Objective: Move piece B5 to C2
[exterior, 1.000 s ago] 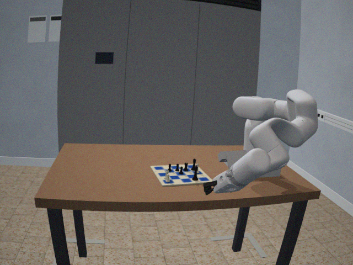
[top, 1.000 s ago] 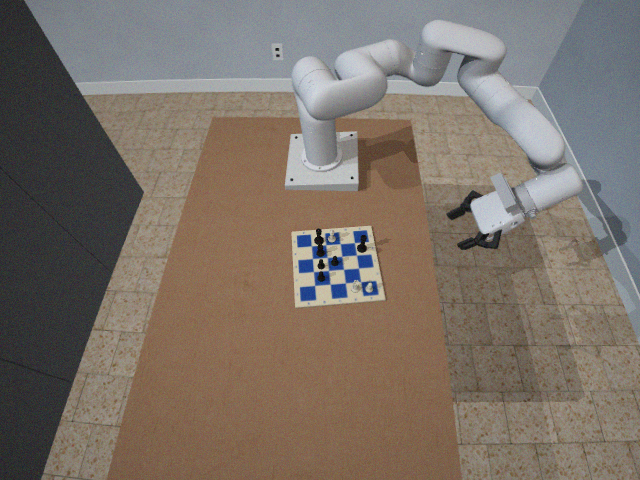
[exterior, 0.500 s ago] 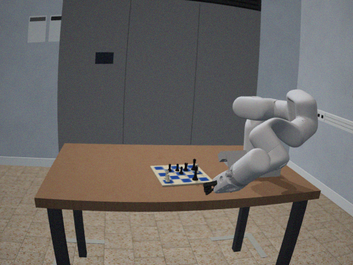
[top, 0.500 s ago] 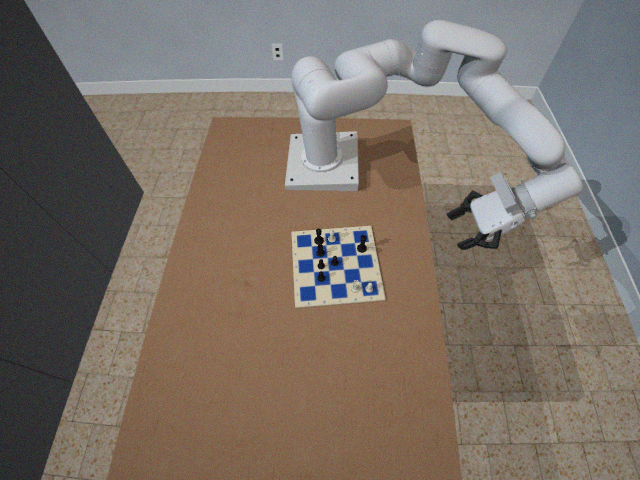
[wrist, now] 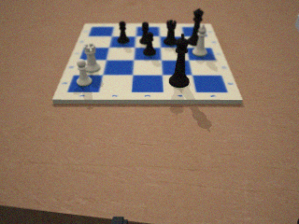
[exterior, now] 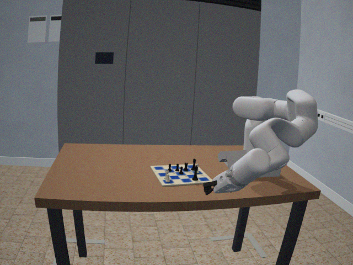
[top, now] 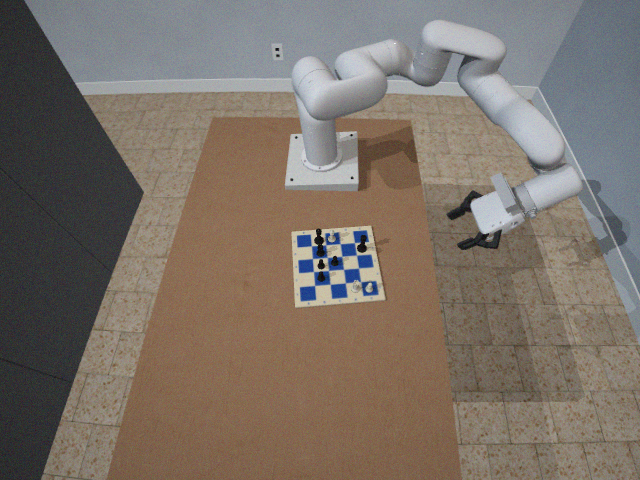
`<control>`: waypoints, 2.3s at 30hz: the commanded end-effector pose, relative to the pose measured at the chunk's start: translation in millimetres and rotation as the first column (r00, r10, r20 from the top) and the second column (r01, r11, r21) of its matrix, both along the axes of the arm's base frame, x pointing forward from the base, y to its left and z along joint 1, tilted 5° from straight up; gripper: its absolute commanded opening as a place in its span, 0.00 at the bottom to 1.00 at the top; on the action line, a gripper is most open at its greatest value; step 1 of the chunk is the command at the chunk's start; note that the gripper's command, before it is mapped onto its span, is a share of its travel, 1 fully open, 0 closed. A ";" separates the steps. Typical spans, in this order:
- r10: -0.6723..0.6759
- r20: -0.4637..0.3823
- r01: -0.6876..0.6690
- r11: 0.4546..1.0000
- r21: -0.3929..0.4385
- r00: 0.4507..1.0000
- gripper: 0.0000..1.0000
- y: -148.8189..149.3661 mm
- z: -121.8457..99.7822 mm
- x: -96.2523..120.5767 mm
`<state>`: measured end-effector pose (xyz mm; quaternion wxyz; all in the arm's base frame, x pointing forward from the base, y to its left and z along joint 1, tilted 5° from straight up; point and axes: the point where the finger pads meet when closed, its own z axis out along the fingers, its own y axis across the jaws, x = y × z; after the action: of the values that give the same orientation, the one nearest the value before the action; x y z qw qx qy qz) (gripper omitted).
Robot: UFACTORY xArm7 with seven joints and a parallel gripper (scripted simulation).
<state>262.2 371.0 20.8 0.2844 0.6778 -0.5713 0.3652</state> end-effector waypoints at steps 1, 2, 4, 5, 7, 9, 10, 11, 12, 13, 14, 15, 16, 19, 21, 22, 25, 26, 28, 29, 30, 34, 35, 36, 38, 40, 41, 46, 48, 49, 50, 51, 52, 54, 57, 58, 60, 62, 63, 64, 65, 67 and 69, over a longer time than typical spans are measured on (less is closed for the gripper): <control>0.001 0.002 -0.001 1.000 0.003 1.000 1.00 1.0 1.8 0.5; 0.001 0.002 -0.001 1.000 0.003 1.000 1.00 1.0 1.8 0.5; 0.001 0.002 -0.001 1.000 0.003 1.000 1.00 1.0 1.9 0.5; 0.001 0.002 -0.001 1.000 0.003 1.000 1.00 1.1 2.3 0.5; 0.001 0.002 -0.001 1.000 0.003 1.000 1.00 1.3 5.0 0.4; 0.001 0.002 -0.001 1.000 0.003 1.000 1.00 1.7 11.1 0.1; 0.001 0.002 -0.001 1.000 0.003 1.000 1.00 2.1 15.5 -0.1; 0.001 0.002 -0.001 1.000 0.003 1.000 1.00 2.5 20.7 -0.3; 0.001 0.002 -0.001 1.000 0.003 1.000 1.00 2.5 20.7 -0.3; 0.001 0.002 -0.001 1.000 0.003 1.000 1.00 2.5 20.7 -0.3; 0.001 0.002 -0.001 1.000 0.003 1.000 1.00 2.9 26.7 -0.5; 0.001 0.002 -0.001 1.000 0.003 1.000 1.00 3.5 33.3 -0.8; 0.001 0.002 -0.001 1.000 0.003 1.000 1.00 4.0 40.5 -1.0; 0.001 0.002 -0.001 1.000 0.003 1.000 1.00 5.6 61.6 -1.9; 0.001 0.002 -0.001 1.000 0.003 1.000 1.00 6.6 73.6 -2.4; 0.001 0.002 -0.001 1.000 0.003 1.000 1.00 6.9 78.6 -2.6; 0.001 0.002 -0.001 1.000 0.003 1.000 1.00 7.7 88.5 -3.0; 0.001 0.002 -0.001 1.000 0.003 1.000 1.00 7.8 90.1 -3.0; 0.001 0.002 -0.001 1.000 0.003 1.000 1.00 7.9 91.4 -3.1; 0.001 0.002 -0.001 1.000 0.003 1.000 1.00 7.9 91.4 -3.1; 0.001 0.002 -0.001 1.000 0.003 1.000 1.00 7.9 91.4 -3.1; -0.021 0.014 0.020 1.000 0.009 1.000 1.00 3.7 89.7 -0.7; -0.047 0.029 0.046 0.999 0.017 0.998 1.00 -1.3 90.0 1.9; -0.087 0.052 0.086 0.996 0.029 0.995 1.00 -9.0 90.6 5.8; -0.213 0.119 0.206 0.976 0.072 0.970 1.00 -33.1 92.7 16.7; -0.298 0.162 0.284 0.953 0.105 0.941 1.00 -49.4 94.4 23.2; -0.298 0.162 0.284 0.953 0.105 0.941 1.00 -49.4 94.4 23.2; -0.495 0.254 0.455 0.868 0.200 0.831 1.00 -89.3 99.3 35.9; -0.596 0.295 0.537 0.803 0.260 0.747 1.00 -112.0 102.5 41.2; -0.606 0.299 0.545 0.794 0.267 0.737 1.00 -112.0 102.5 41.2; -0.606 0.299 0.545 0.794 0.267 0.737 1.00 -112.0 102.5 41.2; -0.606 0.299 0.545 0.794 0.267 0.737 1.00 -112.0 102.5 41.2; -0.709 0.333 0.622 0.705 0.341 0.622 1.00 -135.7 106.0 45.4; -0.709 0.333 0.622 0.705 0.341 0.622 1.00 -135.7 106.0 45.4; -0.800 0.355 0.682 0.599 0.420 0.483 1.00 -159.9 109.8 48.1; -0.800 0.355 0.682 0.599 0.420 0.483 1.00 -159.9 109.8 48.1; -0.870 0.361 0.719 0.484 0.498 0.336 1.00 -183.8 113.5 49.3; -0.873 0.360 0.720 0.478 0.503 0.327 1.00 -183.8 113.5 49.3; -0.873 0.360 0.720 0.478 0.503 0.327 1.00 -183.8 113.5 49.3; -0.873 0.360 0.720 0.478 0.503 0.327 1.00 -183.8 113.5 49.3; -0.924 0.348 0.734 0.348 0.584 0.161 1.00 -206.9 117.0 49.0; -0.924 0.348 0.734 0.348 0.584 0.161 1.00 -206.9 117.0 49.0; -0.947 0.321 0.724 0.224 0.652 0.004 1.00 -228.7 120.2 47.5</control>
<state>310.3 173.6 134.9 0.1428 0.1408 -0.9408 0.2734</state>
